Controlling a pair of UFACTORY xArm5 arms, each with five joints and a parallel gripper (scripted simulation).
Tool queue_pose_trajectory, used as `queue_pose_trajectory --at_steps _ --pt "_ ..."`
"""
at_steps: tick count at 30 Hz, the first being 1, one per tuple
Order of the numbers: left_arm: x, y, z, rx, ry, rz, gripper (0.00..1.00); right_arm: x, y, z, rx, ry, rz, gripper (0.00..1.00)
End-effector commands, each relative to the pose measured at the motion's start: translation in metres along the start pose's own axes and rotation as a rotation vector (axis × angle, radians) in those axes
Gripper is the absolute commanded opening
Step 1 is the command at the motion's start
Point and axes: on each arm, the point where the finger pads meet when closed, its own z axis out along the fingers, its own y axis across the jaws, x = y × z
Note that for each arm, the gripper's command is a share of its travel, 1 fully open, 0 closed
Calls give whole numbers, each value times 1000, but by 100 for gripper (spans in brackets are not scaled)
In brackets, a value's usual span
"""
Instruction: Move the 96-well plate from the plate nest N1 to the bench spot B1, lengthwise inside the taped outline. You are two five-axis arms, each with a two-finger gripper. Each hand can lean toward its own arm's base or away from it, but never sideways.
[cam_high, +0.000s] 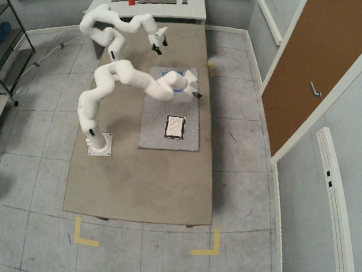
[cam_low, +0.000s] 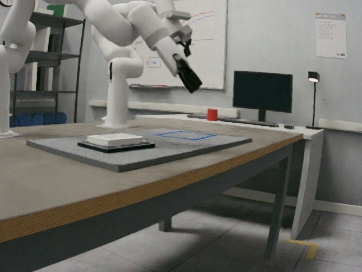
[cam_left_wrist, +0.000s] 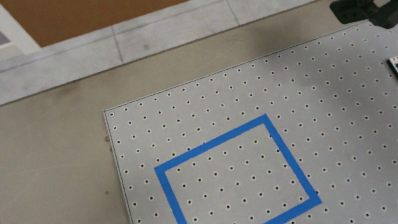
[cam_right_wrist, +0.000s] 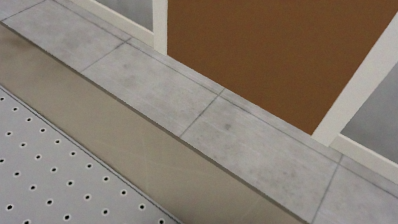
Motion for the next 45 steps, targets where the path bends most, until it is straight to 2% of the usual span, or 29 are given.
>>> queue_pose_trajectory --at_steps 1,22,26,32,34,40,45 --pt "1 0 -1 1 4 0 100 3 0 -2 -1 6 0 100" --pt "1 0 -1 1 4 0 100 6 1 -6 -1 6 0 100" --pt "1 0 -1 1 4 0 100 17 2 -20 -1 6 0 100" --pt "1 0 -1 1 4 0 100 44 6 -55 -1 6 0 100" --pt "1 0 -1 1 4 0 100 44 6 -55 -1 6 0 100" --pt "1 0 -1 1 4 0 100 69 10 -86 -1 7 0 100" --pt "1 0 -1 1 4 0 100 78 11 -97 -1 7 0 100"
